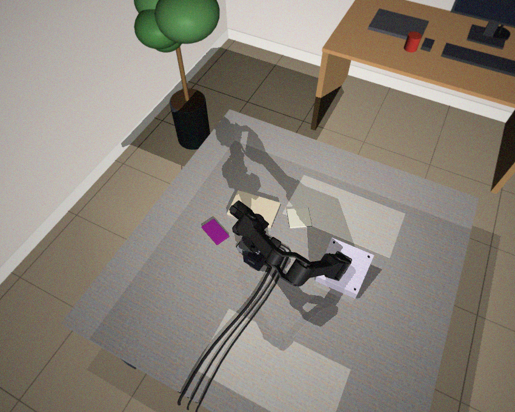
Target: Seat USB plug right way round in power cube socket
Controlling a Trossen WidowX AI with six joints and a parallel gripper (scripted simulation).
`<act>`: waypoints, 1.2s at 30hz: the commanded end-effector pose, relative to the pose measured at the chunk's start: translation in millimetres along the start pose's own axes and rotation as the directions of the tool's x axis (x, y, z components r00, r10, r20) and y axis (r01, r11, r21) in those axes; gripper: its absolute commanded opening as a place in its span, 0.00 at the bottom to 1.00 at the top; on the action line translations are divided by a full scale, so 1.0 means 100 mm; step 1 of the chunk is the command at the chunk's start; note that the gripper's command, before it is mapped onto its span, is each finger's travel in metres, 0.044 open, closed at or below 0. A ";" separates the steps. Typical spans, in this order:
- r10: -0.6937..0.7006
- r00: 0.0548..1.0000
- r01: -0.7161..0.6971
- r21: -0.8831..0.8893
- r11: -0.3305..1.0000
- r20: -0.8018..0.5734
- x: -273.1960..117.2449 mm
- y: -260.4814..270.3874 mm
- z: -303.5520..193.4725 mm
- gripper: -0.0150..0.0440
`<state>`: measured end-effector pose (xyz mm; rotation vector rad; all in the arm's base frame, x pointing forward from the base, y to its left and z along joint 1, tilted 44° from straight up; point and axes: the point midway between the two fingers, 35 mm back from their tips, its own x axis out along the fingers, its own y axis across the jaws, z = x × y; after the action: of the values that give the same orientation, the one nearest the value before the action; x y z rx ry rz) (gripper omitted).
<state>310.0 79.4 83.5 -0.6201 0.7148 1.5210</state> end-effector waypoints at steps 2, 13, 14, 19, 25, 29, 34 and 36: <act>0.005 1.000 -0.005 0.000 1.000 0.004 0.03 0.01 0.01 0.25; 0.005 1.000 -0.005 0.000 1.000 0.004 0.03 0.01 0.01 0.25; 0.005 1.000 -0.005 0.000 1.000 0.004 0.03 0.01 0.01 0.25; -0.001 1.000 0.001 0.000 1.000 0.000 0.00 0.00 0.00 0.30; -0.001 1.000 0.001 0.000 1.000 0.000 0.00 0.00 0.00 0.42; -0.001 1.000 0.001 0.000 1.000 0.000 0.00 0.00 0.00 0.42; -0.001 1.000 0.001 0.000 1.000 0.000 0.00 0.00 0.00 0.42; -0.001 1.000 0.001 0.000 1.000 0.000 0.00 0.00 0.00 0.42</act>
<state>310.1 79.4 83.4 -0.6211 0.7142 1.5207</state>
